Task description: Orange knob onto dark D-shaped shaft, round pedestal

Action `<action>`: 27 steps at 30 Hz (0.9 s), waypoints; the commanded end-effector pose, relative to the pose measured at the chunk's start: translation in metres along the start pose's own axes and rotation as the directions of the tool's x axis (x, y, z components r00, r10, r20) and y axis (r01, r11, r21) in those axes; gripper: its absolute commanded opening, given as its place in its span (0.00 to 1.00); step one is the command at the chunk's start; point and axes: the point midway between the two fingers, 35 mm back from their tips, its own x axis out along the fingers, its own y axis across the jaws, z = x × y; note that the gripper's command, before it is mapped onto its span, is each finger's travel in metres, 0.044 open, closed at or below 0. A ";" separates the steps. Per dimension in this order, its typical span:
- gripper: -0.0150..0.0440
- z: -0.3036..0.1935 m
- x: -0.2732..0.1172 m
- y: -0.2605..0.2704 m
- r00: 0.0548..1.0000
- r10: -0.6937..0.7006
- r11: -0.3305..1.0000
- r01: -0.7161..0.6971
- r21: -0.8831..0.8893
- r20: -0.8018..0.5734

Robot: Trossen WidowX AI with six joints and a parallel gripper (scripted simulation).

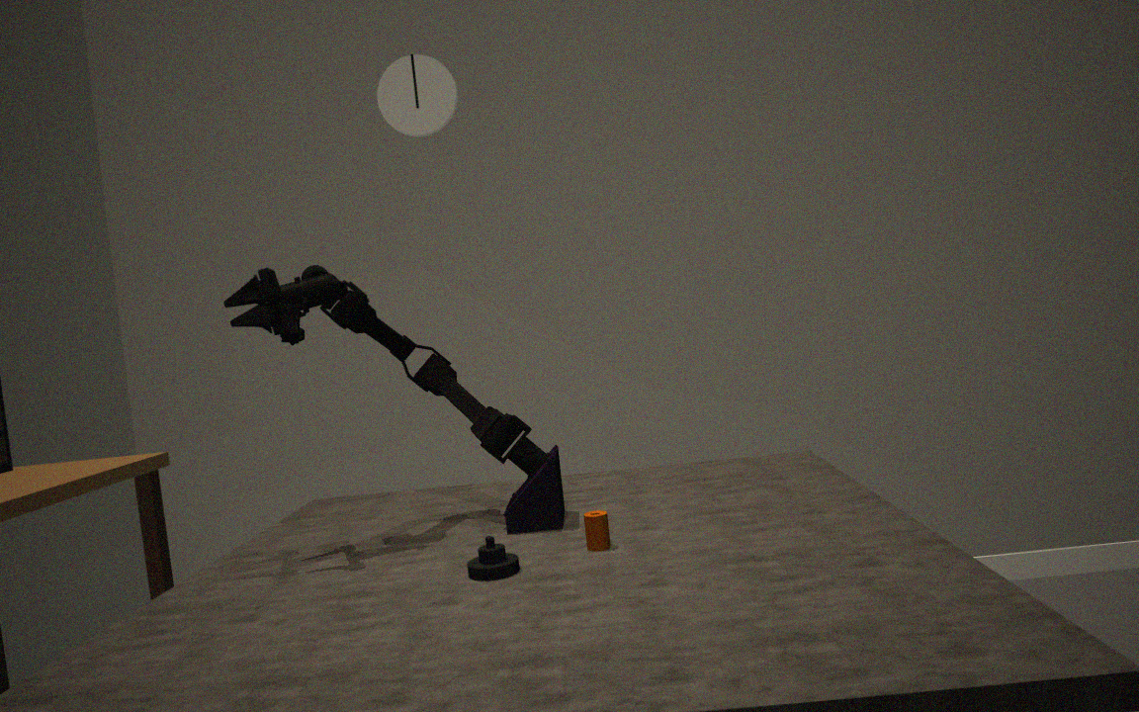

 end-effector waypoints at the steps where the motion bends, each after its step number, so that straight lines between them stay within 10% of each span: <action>1: 1.00 0.028 0.002 -0.064 0.989 -0.142 0.965 0.148 -0.215 0.040; 16: 1.00 0.155 -0.059 -0.259 0.778 -0.524 0.371 0.576 -0.729 0.348; 27: 1.00 0.268 -0.166 -0.347 0.486 -0.616 -0.327 0.558 -0.763 0.619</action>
